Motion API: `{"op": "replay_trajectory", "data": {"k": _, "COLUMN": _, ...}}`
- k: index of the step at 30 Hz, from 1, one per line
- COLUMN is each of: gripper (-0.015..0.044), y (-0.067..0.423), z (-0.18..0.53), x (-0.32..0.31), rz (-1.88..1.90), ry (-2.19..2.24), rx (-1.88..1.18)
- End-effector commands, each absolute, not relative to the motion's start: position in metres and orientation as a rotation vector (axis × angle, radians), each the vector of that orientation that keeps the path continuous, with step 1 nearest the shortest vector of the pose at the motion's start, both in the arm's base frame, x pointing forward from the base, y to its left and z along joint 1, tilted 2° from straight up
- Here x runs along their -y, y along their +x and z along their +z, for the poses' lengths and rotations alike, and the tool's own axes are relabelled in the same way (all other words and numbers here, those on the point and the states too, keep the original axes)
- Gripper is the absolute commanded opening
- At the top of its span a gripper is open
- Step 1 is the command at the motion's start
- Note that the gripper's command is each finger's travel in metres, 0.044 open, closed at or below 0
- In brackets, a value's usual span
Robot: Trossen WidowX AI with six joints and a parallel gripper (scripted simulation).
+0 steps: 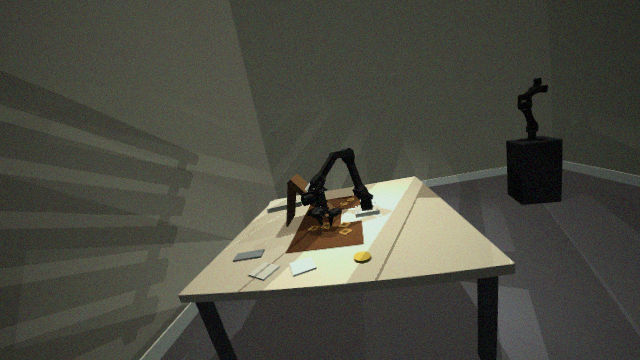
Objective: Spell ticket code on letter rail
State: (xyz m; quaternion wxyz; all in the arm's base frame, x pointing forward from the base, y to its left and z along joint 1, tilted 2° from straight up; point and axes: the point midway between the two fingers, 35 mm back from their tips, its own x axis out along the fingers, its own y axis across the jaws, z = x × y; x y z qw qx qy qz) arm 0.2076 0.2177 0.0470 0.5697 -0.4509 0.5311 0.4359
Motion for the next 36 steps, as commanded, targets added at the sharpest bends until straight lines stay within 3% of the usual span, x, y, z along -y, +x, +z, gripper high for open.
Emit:
{"op": "replay_trajectory", "data": {"k": 1, "gripper": 0.0, "y": 0.208, "z": 0.05, "x": -0.218, "rz": 1.017, "ry": -1.057, "rx": -1.244}}
{"op": "replay_trajectory", "data": {"k": 27, "gripper": 0.0, "y": 0.207, "z": 0.057, "x": -0.218, "rz": 1.024, "ry": -1.056, "rx": -1.244}}
{"op": "replay_trajectory", "data": {"k": 36, "gripper": 0.0, "y": 0.227, "z": 0.086, "x": -0.231, "rz": 1.053, "ry": -0.959, "rx": -1.096}}
